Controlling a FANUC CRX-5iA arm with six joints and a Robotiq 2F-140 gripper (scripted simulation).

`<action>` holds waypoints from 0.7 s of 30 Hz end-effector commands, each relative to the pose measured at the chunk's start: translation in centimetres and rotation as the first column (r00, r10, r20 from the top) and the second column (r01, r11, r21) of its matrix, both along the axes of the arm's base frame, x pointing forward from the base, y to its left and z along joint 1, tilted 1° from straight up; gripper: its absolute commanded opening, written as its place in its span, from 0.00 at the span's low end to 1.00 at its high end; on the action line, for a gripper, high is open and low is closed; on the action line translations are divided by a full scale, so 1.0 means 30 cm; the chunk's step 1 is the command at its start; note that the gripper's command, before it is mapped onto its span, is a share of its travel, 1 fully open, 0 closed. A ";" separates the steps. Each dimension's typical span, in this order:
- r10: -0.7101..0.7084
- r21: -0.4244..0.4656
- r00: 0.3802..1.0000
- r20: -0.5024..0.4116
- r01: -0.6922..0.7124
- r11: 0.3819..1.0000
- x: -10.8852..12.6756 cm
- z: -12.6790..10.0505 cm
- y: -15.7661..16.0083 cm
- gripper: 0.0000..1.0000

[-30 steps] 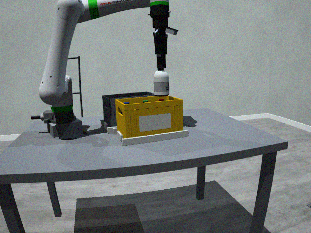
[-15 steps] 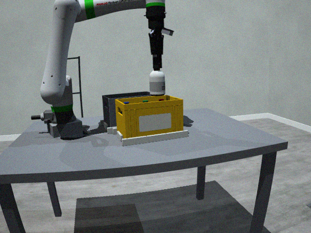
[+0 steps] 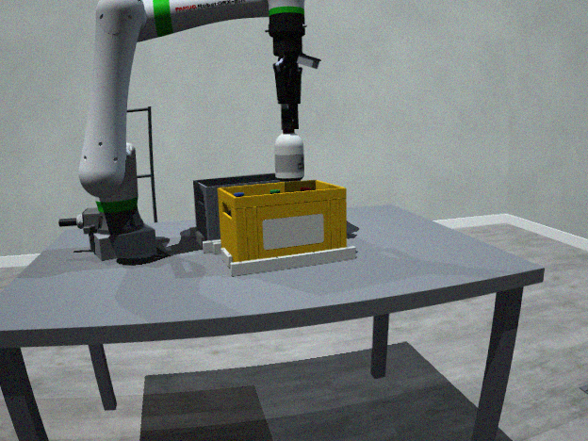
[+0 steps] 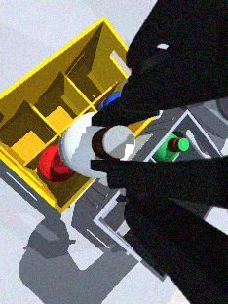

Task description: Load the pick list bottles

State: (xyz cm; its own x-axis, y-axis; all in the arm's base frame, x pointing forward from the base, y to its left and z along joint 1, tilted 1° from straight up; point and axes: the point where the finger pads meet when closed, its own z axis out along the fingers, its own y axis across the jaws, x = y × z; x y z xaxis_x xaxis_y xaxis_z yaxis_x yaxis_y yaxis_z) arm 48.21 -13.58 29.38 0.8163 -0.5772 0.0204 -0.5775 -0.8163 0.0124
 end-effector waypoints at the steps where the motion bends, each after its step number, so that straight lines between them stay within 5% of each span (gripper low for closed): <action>1: 0.000 -0.001 1.000 0.002 0.000 1.000 -0.014 0.003 0.019 0.10; 21: 0.000 -0.001 1.000 0.002 0.000 1.000 -0.085 0.000 0.115 0.10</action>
